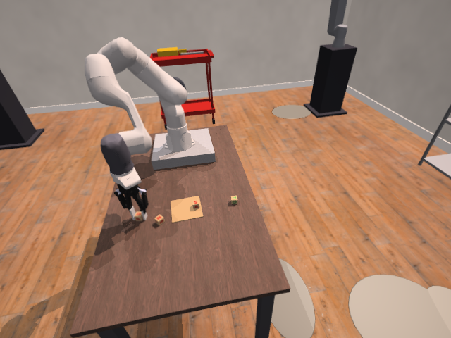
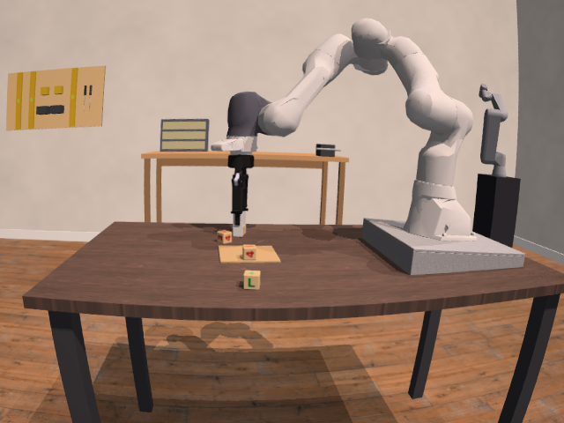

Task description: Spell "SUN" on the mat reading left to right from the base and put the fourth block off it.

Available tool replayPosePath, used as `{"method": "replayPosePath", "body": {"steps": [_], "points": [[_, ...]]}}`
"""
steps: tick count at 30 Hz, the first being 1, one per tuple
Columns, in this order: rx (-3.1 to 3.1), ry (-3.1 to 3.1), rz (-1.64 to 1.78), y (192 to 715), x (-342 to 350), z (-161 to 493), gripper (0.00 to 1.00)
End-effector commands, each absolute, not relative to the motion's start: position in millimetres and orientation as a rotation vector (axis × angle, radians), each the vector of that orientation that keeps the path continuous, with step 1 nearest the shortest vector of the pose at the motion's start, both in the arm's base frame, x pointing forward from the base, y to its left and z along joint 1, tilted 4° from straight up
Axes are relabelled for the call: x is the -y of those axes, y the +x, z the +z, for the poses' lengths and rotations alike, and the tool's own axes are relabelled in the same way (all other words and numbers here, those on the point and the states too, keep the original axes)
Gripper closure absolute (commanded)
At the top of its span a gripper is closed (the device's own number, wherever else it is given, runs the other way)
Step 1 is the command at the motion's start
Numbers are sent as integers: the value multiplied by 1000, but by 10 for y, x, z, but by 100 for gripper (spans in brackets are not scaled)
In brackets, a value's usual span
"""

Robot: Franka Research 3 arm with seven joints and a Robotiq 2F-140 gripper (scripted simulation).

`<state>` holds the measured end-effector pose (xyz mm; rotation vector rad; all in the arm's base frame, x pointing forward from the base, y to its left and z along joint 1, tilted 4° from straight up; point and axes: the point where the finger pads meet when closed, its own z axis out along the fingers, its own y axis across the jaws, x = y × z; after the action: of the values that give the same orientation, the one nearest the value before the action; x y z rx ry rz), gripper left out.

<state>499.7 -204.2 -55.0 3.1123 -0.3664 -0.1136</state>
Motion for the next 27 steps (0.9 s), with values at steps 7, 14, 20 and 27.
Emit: {"method": "replayPosePath", "body": {"steps": [7,14,20,27], "points": [[371,3110,-111,5001,2055,-553,72],[371,3110,-111,5001,2055,-553,84],[371,3110,-111,5001,2055,-553,84],[371,3110,-111,5001,2055,-553,84]]}}
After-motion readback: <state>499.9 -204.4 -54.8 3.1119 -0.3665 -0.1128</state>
